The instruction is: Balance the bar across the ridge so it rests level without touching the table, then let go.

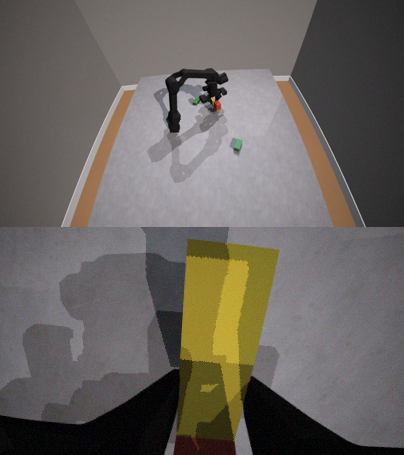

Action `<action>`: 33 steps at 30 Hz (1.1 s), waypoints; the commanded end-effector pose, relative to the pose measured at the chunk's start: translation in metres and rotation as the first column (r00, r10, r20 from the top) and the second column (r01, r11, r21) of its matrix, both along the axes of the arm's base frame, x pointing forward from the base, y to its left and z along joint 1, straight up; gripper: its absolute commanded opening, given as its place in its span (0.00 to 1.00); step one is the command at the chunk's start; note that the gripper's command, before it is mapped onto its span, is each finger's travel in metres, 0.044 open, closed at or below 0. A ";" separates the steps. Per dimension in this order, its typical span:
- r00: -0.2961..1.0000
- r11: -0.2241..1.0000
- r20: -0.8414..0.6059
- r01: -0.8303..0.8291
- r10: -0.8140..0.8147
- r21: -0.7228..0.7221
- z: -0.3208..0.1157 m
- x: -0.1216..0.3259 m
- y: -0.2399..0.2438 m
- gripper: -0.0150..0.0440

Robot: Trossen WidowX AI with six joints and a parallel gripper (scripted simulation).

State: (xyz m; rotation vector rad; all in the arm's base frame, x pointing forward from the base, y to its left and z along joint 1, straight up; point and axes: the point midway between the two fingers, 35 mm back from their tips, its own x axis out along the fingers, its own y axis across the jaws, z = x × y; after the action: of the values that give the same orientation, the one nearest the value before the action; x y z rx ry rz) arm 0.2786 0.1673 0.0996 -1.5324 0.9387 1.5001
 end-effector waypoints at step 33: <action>1.000 1.000 -0.003 0.002 -0.002 0.002 -0.004 -0.001 0.000 0.25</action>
State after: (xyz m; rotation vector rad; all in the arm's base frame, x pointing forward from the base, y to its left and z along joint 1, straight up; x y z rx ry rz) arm 0.2787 0.1674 0.0981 -1.5327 0.9366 1.4986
